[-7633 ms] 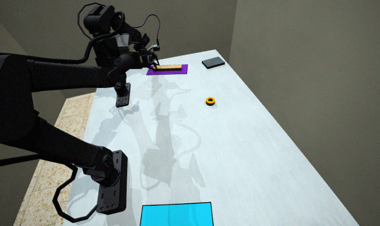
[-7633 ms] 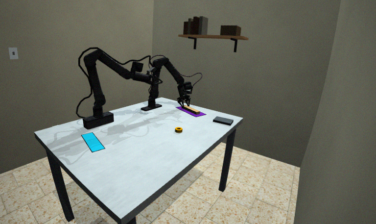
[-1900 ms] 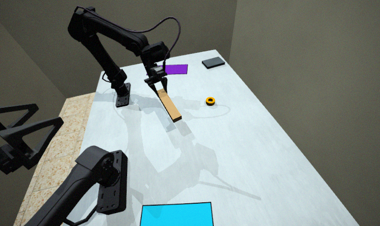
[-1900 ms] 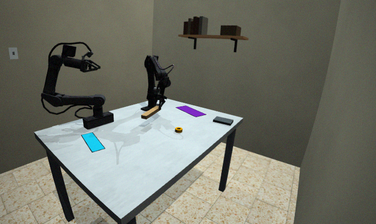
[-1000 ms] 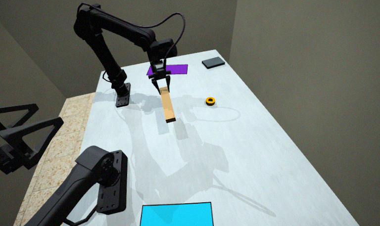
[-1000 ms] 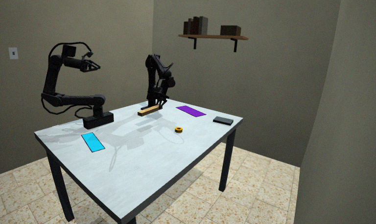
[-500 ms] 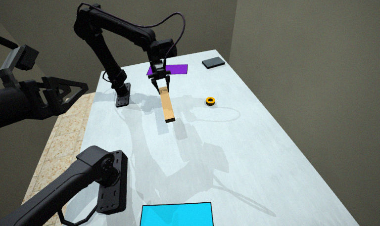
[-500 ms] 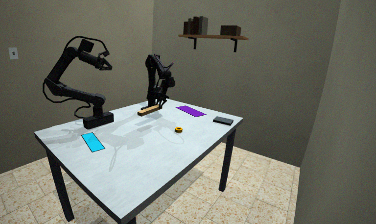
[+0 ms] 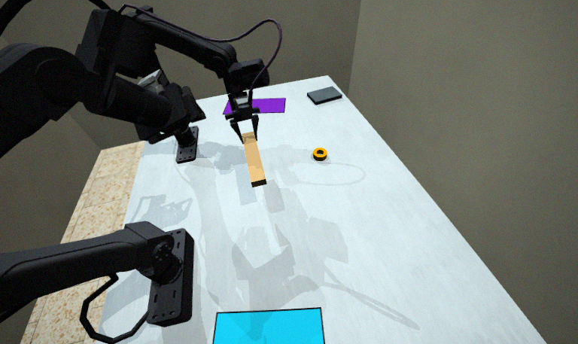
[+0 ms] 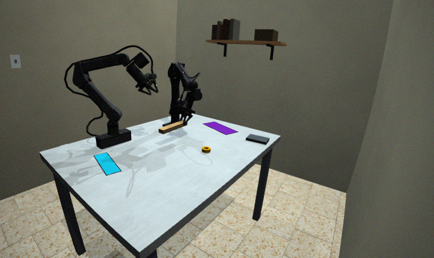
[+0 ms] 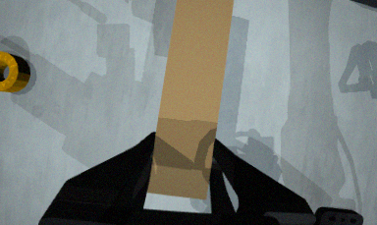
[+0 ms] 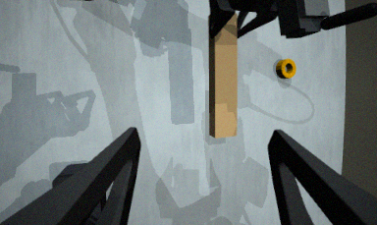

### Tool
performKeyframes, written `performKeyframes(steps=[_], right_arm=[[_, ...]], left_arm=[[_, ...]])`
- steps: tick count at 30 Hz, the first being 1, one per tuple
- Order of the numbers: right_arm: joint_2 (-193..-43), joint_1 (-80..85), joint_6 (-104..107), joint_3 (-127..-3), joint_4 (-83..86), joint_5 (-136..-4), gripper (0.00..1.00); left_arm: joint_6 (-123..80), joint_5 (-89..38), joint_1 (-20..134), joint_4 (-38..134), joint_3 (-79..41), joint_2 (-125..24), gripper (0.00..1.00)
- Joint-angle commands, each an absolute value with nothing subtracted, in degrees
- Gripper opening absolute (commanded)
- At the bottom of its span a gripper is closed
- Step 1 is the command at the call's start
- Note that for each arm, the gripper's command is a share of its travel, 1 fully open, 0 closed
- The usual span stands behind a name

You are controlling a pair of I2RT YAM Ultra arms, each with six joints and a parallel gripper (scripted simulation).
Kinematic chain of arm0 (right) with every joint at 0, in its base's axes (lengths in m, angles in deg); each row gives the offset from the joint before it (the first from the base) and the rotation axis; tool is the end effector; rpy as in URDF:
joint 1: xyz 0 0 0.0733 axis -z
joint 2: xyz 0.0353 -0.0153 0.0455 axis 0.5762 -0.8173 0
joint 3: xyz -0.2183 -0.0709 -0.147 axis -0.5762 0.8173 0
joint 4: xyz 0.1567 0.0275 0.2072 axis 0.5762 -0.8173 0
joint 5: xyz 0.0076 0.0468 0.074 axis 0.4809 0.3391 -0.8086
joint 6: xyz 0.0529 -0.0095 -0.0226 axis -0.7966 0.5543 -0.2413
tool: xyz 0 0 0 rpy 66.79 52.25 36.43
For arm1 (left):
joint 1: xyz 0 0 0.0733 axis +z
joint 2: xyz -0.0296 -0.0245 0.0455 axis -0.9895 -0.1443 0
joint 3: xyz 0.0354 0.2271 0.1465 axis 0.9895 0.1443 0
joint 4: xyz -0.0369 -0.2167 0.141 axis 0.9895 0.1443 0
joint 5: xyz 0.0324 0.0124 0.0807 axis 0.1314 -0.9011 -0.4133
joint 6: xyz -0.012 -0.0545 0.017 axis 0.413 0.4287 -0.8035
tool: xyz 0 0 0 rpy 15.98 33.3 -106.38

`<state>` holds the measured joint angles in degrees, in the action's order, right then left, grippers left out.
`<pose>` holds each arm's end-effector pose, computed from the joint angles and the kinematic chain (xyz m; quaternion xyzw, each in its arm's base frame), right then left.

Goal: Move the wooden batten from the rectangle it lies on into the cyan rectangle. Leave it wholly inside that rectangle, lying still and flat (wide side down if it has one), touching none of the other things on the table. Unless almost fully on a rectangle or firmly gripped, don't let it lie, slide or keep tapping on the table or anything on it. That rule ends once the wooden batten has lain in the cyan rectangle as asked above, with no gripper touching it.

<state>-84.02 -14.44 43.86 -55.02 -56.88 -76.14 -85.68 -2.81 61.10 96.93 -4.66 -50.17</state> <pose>0.0901 0.1192 0.3476 -0.6923 0.6298 0.1073 0.3356 0.2406 -0.1084 0.2254 0.6610 0.7095 -0.1631 0.1819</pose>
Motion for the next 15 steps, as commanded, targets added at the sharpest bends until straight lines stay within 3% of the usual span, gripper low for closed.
performKeyframes(steps=[1,15], right_arm=[[-90.9,-6.6,55.4,-52.8,-52.7,-84.6,0.72],[-118.7,18.7,74.5,-49.1,-45.6,-95.0,0.72]], left_arm=[[-85.6,-1.1,60.8,97.1,-6.3,-50.2,0.35],[-85.6,-1.1,60.8,97.1,-6.3,-50.2,0.35]])
